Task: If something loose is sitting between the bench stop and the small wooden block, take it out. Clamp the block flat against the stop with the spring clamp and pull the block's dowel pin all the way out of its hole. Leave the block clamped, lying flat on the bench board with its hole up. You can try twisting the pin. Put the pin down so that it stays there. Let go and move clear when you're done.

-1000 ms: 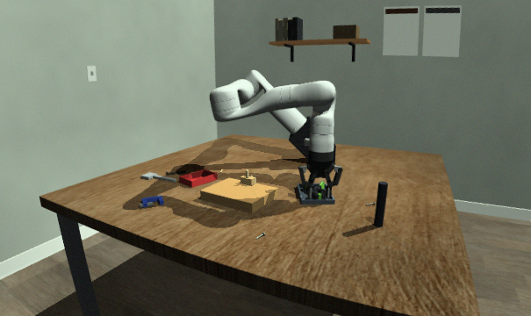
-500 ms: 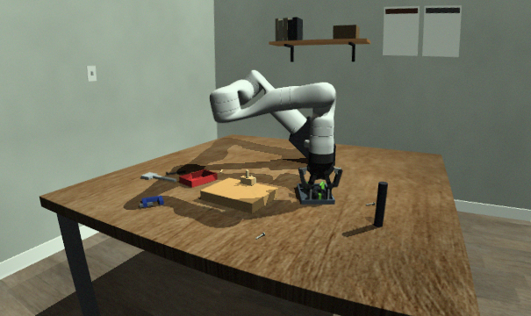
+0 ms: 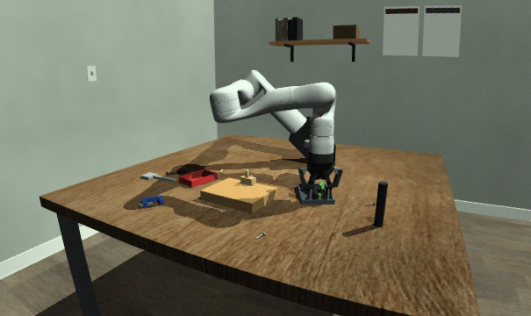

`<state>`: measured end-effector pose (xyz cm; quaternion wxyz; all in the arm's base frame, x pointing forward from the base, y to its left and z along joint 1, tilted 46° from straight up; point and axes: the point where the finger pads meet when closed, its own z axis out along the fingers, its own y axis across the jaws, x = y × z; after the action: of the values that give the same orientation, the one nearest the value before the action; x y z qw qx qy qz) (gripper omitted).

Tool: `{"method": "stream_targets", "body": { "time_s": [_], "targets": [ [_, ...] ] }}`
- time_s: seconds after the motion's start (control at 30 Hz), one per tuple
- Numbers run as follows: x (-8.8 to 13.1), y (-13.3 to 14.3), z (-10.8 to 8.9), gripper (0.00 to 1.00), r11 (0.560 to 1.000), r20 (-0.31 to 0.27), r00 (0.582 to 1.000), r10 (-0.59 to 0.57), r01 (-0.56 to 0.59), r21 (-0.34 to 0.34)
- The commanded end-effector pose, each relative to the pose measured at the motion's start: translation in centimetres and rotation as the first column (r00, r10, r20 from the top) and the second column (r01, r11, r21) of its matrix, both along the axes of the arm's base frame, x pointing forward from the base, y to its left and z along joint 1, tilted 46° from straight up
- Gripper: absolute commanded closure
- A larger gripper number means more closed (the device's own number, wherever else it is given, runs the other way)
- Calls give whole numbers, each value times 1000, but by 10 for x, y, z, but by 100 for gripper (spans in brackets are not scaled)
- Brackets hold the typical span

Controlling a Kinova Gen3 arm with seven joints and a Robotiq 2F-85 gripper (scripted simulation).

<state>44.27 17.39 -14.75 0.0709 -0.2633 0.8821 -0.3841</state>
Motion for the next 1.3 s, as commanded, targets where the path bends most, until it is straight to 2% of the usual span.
{"method": "stream_targets", "body": {
  "time_s": [0.0, 0.7, 0.73, 0.9, 0.93, 1.1, 1.13, 1.27],
  "targets": [
    [0, 1, 1, 42, 1000, 1, 1000, 1, -1, 1],
    [0, 1, 1, 42, 1000, 1, 1000, 1, -1, 1],
    [0, 1, 1, 48, 1000, 1, 1000, 1, -1, 1],
    [0, 1, 1, 48, 1000, 1, 1000, 1, -1, 1],
    [0, 1, 1, 54, 1000, 1, 1000, 1, -1, 1],
    [0, 1, 1, 54, 1000, 1, 1000, 1, -1, 1],
    [0, 1, 1, 60, 1000, 1, 1000, 1, -1, 1],
    [0, 2, 1, 60, 1000, 1, 1000, 1, -1, 1]
  ]
}}
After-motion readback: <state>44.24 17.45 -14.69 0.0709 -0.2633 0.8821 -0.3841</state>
